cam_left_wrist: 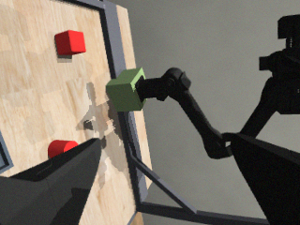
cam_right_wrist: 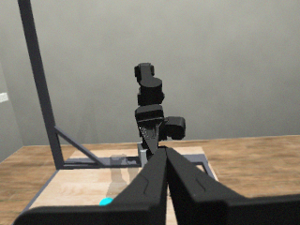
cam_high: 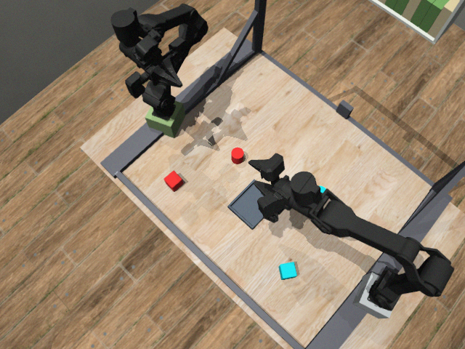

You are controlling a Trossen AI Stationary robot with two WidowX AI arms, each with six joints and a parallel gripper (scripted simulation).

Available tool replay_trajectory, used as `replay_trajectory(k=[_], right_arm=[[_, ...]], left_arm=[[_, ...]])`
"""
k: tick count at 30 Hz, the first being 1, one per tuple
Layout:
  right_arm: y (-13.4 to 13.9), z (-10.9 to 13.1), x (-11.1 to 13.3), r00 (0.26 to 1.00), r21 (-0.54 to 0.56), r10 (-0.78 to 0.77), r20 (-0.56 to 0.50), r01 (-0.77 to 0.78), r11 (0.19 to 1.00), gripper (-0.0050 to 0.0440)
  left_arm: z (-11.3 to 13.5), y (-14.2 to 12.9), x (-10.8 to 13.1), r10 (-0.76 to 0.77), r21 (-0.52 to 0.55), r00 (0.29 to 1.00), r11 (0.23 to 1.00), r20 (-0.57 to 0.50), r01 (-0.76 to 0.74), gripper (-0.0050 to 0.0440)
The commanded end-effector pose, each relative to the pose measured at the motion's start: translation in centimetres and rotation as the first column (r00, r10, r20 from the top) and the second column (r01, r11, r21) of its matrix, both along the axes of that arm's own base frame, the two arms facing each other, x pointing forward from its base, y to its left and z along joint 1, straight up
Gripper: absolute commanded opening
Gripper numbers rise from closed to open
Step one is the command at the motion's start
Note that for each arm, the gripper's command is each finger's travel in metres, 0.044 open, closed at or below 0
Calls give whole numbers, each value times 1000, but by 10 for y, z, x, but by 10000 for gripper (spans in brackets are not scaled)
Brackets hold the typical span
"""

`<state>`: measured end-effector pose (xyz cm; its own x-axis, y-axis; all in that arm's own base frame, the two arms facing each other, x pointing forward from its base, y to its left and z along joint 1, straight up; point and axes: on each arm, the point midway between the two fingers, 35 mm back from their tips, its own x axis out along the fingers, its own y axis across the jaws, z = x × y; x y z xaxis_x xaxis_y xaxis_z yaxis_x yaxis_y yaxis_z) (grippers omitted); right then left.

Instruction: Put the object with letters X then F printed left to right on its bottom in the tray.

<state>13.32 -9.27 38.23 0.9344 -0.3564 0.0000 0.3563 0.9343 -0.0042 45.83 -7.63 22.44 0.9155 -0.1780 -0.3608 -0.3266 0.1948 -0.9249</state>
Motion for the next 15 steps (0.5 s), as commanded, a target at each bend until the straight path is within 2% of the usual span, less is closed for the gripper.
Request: replay_trajectory(k=[1, 2, 4, 6, 8, 15], right_arm=[[0, 1, 0, 1000, -1, 1, 1, -1, 1000, -50], [0, 1, 0, 1000, -1, 1, 1, -1, 1000, -50], [0, 1, 0, 1000, -1, 1, 1, -1, 1000, -50], [0, 1, 0, 1000, -1, 1, 1, -1, 1000, -50], [0, 1, 0, 1000, -1, 1, 1, -1, 1000, -50], [0, 1, 0, 1000, -1, 1, 1, -1, 1000, -50]], left_arm=[[-7, -17, 23, 34, -197, 996, 979, -81, -49, 400], [-13, -21, 28, 44, -243, 993, 967, -111, -70, 400], [-13, -21, 28, 44, -243, 993, 967, -111, -70, 400], [-31, -32, 39, 75, -374, 977, 916, -199, -146, 400], [-47, -42, 48, 87, -445, 960, 872, -267, -203, 400], [-100, -71, 71, 114, -615, 863, 657, -492, -437, 400]])
